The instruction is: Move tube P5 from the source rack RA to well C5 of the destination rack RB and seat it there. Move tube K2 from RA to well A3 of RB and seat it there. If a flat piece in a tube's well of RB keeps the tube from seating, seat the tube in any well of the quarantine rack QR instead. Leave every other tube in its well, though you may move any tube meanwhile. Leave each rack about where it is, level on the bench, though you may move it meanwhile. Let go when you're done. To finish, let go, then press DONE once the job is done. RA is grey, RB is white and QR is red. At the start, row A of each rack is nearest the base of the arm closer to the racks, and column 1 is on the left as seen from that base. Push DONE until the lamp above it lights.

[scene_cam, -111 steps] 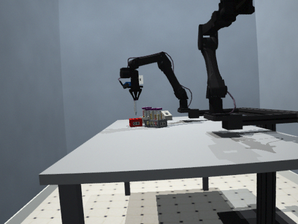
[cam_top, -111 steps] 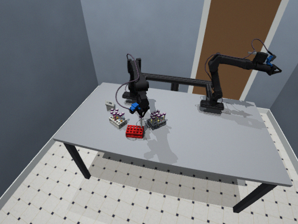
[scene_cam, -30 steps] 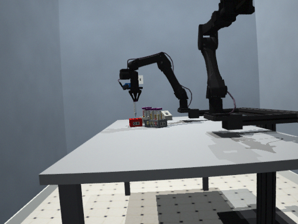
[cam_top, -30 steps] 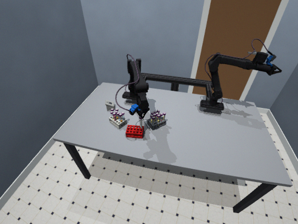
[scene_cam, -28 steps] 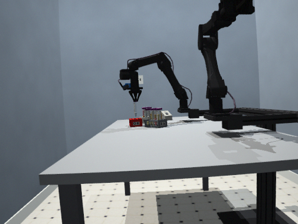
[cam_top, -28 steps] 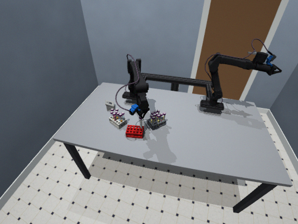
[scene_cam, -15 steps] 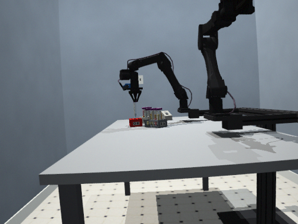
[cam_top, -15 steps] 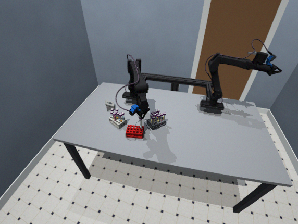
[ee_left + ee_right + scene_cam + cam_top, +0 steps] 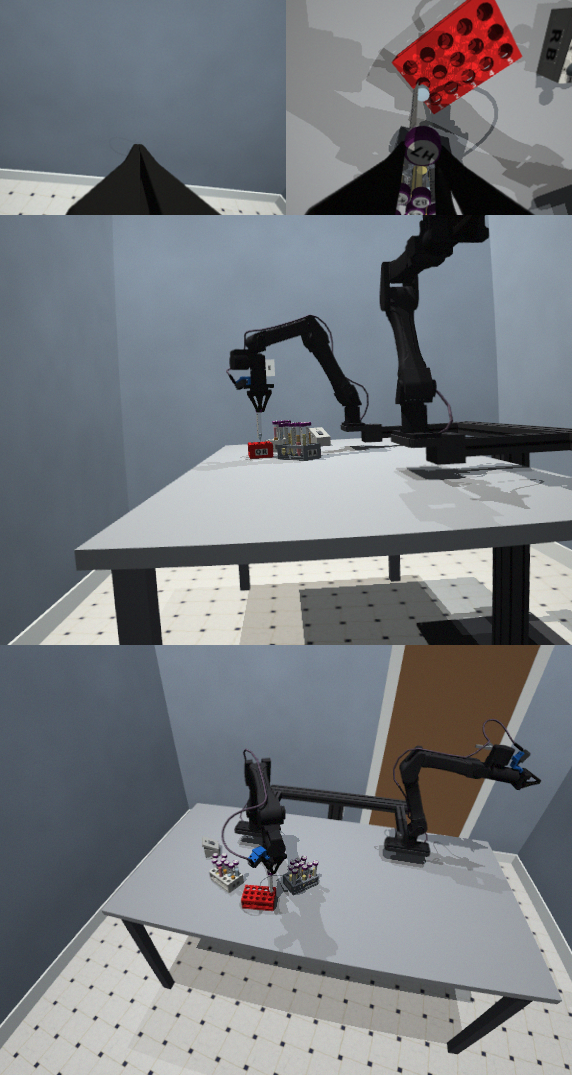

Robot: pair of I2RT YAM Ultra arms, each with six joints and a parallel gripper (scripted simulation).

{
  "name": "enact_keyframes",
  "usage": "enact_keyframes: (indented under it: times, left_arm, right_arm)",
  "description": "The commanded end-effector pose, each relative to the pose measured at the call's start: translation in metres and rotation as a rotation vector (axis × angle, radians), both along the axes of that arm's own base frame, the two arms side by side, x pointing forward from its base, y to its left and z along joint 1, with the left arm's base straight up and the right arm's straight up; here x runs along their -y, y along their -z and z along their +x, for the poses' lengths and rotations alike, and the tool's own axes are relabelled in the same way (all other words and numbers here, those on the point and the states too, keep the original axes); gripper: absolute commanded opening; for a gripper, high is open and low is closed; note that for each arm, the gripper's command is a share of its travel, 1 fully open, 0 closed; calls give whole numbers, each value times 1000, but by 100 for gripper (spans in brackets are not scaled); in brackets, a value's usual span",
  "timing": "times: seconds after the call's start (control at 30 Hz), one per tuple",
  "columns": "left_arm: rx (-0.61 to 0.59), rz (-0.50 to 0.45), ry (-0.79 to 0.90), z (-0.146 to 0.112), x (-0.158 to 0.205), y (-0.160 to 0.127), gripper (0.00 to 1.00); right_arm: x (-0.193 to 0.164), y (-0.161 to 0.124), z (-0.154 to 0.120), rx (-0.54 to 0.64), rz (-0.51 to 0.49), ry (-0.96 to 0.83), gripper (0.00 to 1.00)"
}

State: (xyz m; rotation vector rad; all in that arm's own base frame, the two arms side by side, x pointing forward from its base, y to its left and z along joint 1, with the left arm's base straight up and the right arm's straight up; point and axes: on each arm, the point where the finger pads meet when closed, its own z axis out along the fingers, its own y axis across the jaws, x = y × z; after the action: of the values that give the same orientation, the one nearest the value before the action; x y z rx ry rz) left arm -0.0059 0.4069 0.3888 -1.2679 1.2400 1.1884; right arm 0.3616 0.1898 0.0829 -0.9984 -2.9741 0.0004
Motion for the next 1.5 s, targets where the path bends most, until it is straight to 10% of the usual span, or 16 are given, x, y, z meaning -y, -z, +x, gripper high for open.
enact_keyframes:
  times: [0.0, 1.47]
  left_arm:
    - [-7, 59, 1, -1, 9, -27, 0]
    - [-7, 59, 1, -1, 9, -27, 0]
  right_arm:
    - [-3, -4, -3, 22, 1, -6, 0]
    - [4, 24, -1, -7, -15, 0, 0]
